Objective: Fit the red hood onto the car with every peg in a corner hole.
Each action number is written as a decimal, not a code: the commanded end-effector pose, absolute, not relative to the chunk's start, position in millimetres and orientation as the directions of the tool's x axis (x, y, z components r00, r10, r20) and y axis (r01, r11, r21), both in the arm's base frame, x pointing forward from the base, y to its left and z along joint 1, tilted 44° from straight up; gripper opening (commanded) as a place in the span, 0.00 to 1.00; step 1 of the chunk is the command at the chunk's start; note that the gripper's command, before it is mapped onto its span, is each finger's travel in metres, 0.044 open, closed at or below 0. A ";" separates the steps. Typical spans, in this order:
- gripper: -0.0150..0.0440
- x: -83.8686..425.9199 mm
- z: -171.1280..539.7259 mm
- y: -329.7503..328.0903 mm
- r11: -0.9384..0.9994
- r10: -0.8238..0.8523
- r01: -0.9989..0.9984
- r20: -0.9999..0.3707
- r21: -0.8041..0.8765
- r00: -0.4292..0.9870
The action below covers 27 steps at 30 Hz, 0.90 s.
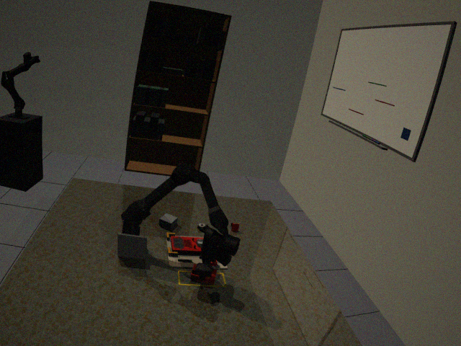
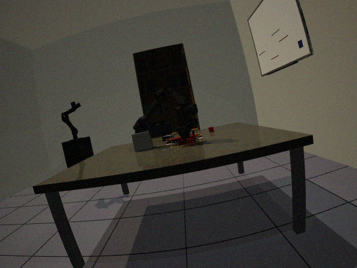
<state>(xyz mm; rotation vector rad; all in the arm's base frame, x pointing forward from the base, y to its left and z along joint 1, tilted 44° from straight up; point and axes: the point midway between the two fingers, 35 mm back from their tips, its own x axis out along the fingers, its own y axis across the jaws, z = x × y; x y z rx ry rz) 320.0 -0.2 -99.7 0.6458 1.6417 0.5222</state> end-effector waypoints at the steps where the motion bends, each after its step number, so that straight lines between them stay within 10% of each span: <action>1: 0.66 320.0 -99.2 -0.7 0.742 0.670 0.123 -0.734 0.659 -0.110; 10: 0.26 322.2 -85.0 -14.0 0.743 0.669 0.123 -0.735 0.658 -0.110; 27: 0.25 329.5 -36.1 -59.8 0.745 0.667 0.123 -0.737 0.656 -0.110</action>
